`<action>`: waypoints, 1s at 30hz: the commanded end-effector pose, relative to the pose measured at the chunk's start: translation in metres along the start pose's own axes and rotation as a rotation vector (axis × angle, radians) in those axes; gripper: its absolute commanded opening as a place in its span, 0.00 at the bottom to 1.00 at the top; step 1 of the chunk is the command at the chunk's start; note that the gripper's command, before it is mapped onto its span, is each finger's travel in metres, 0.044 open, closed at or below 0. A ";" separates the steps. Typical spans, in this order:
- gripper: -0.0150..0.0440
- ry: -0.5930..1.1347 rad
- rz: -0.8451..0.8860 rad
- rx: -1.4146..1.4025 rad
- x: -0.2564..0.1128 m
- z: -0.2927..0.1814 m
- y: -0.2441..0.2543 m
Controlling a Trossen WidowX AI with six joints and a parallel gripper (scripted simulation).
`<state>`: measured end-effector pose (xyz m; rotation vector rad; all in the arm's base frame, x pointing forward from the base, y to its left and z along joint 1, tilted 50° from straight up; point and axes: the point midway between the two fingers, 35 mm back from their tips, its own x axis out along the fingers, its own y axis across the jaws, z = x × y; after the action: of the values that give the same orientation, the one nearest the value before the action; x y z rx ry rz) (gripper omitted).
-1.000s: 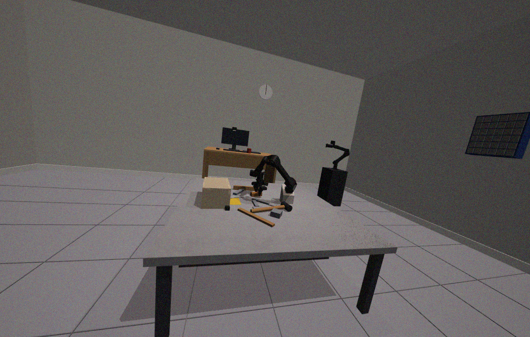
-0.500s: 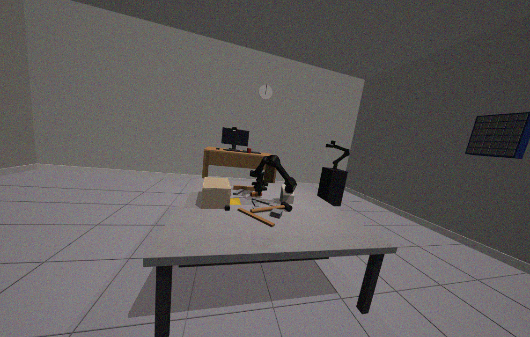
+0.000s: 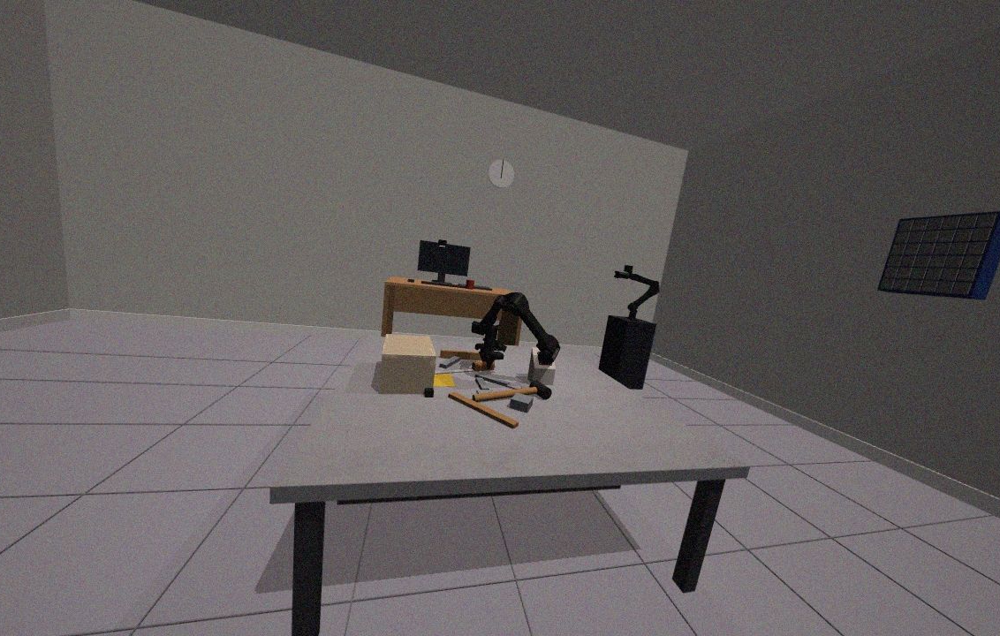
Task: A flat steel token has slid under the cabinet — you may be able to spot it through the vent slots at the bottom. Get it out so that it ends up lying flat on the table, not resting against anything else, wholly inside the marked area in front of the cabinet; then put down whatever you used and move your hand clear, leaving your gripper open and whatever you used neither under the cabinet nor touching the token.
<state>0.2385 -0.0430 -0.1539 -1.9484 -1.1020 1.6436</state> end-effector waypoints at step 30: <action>0.25 0.004 -0.007 0.022 0.000 -0.052 0.001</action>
<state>0.2772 -0.0346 -0.1437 -1.9189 -1.0770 1.6488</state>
